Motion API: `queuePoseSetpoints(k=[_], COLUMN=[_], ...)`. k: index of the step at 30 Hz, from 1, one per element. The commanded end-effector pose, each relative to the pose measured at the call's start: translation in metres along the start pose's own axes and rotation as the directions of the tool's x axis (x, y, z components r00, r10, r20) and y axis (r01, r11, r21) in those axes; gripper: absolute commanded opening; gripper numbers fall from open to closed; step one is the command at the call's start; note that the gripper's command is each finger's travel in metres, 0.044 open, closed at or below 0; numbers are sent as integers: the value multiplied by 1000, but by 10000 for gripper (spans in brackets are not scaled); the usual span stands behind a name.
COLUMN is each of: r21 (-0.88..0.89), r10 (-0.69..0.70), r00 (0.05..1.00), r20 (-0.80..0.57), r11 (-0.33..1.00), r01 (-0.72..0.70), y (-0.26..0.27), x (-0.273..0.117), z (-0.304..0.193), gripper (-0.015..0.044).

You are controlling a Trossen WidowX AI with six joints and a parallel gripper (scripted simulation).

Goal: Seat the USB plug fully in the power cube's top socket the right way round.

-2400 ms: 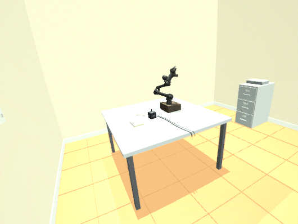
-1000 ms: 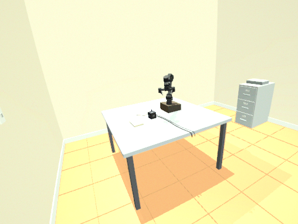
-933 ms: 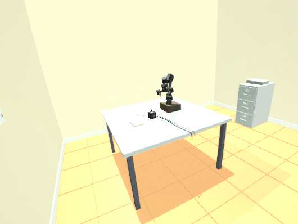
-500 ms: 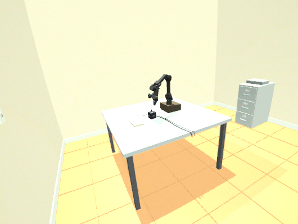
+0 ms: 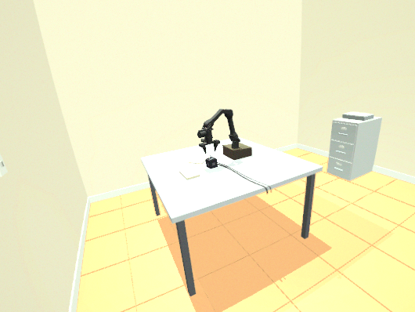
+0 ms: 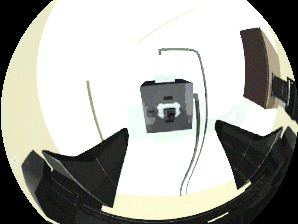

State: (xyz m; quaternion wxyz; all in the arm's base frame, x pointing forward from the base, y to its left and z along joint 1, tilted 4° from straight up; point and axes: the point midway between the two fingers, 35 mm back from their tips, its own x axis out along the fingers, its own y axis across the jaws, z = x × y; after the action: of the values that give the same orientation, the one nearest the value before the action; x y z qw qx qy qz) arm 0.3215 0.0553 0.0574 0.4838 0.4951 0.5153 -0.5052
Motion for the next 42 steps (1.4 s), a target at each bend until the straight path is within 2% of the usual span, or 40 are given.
queuePoseSetpoints(k=[1,32,42], r21=[11,11,7], r10=[-1,-1,-1], r00=[1000,1000,1000], r20=[5,5,1], r11=[1000,1000,1000], r01=[1,1,1], y=[0,-1,0], x=[0,29,27], z=[0,1,1], gripper=[440,440,177])
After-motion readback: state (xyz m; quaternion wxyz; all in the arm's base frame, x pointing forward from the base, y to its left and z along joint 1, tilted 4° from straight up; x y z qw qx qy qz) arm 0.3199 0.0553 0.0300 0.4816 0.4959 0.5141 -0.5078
